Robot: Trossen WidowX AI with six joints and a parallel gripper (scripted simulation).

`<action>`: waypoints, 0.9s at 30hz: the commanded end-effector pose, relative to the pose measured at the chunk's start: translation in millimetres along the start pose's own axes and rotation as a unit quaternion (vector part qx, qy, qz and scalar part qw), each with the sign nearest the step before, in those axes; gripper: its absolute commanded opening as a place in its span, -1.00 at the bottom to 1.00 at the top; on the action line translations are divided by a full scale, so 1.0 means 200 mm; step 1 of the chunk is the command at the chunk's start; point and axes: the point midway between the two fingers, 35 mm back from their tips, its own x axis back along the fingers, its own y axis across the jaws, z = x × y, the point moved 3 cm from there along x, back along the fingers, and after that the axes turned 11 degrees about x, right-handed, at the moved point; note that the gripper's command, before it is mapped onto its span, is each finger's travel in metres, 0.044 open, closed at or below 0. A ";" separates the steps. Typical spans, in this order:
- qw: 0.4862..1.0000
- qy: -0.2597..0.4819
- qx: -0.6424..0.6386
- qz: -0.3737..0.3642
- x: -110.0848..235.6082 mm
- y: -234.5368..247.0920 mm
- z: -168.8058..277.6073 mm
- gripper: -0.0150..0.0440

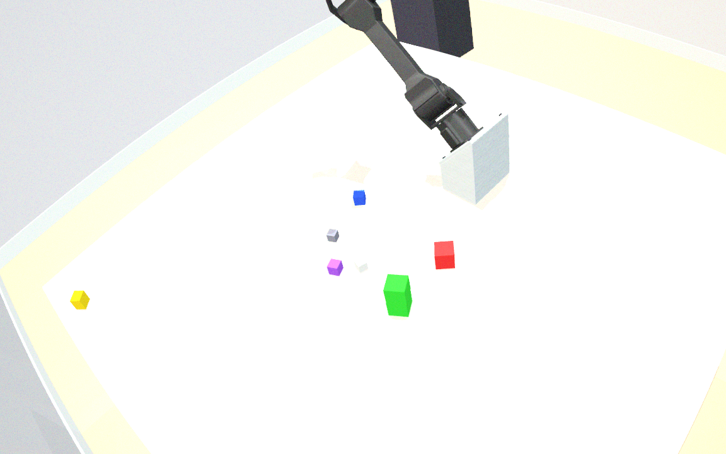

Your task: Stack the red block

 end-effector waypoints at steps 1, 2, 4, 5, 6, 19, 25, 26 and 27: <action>0.984 -0.005 -0.151 -0.091 0.00 0.31 -0.18 1.00; 0.976 -0.004 -0.184 -0.113 0.00 0.37 -0.22 1.00; 0.956 -0.001 -0.248 -0.158 0.02 0.50 -0.32 1.00; 0.943 0.002 -0.278 -0.180 0.04 0.56 -0.36 1.00; 0.930 0.005 -0.308 -0.203 0.05 0.62 -0.41 1.00; 0.646 0.090 -0.574 -0.495 0.47 1.22 -1.17 1.00; 0.472 0.161 -0.607 -0.619 0.79 1.35 -1.52 1.00; 0.442 0.175 -0.605 -0.638 0.85 1.36 -1.58 1.00; 0.412 0.189 -0.602 -0.657 0.91 1.36 -1.64 1.00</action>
